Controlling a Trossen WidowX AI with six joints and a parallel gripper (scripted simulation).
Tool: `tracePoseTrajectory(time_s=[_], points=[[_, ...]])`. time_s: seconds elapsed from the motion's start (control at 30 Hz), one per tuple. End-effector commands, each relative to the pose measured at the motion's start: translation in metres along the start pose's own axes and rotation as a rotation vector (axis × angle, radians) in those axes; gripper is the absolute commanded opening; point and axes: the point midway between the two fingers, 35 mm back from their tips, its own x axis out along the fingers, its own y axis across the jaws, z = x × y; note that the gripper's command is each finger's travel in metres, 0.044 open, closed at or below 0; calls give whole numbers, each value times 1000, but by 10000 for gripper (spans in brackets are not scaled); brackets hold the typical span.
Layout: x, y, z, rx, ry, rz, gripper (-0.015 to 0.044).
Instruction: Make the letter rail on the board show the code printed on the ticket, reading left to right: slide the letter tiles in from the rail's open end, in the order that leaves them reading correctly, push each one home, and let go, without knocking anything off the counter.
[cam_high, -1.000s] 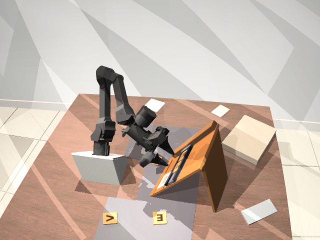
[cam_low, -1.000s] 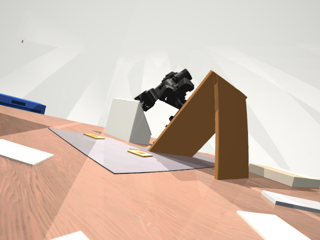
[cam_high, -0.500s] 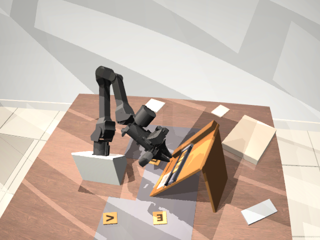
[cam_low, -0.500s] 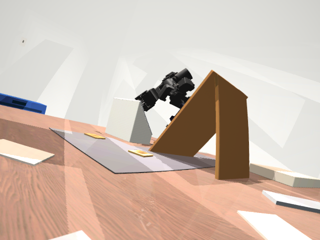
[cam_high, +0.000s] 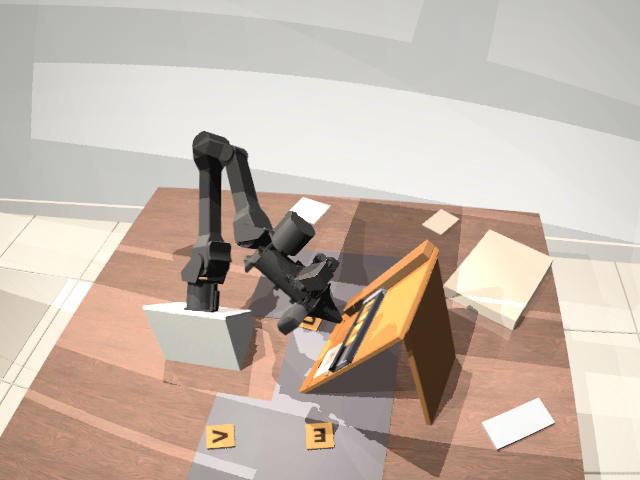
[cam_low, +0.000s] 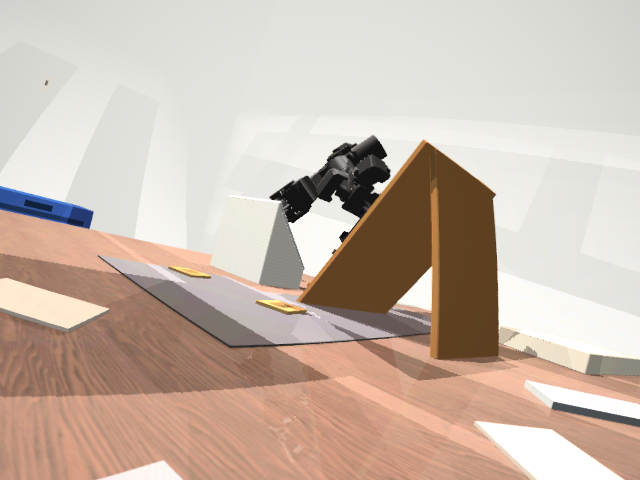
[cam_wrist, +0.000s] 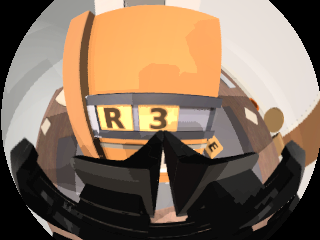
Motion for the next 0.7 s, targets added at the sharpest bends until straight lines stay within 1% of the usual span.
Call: tracePoseTrajectory(time_s=[0.0,0.2,0.43,0.67], points=[[9,-10,7,-15,109,-37,0],[19,-25,14,-30,363,-62,0],[16,-32,24,-13,632,4,0],[15,-32,25,-9,656,15,0]])
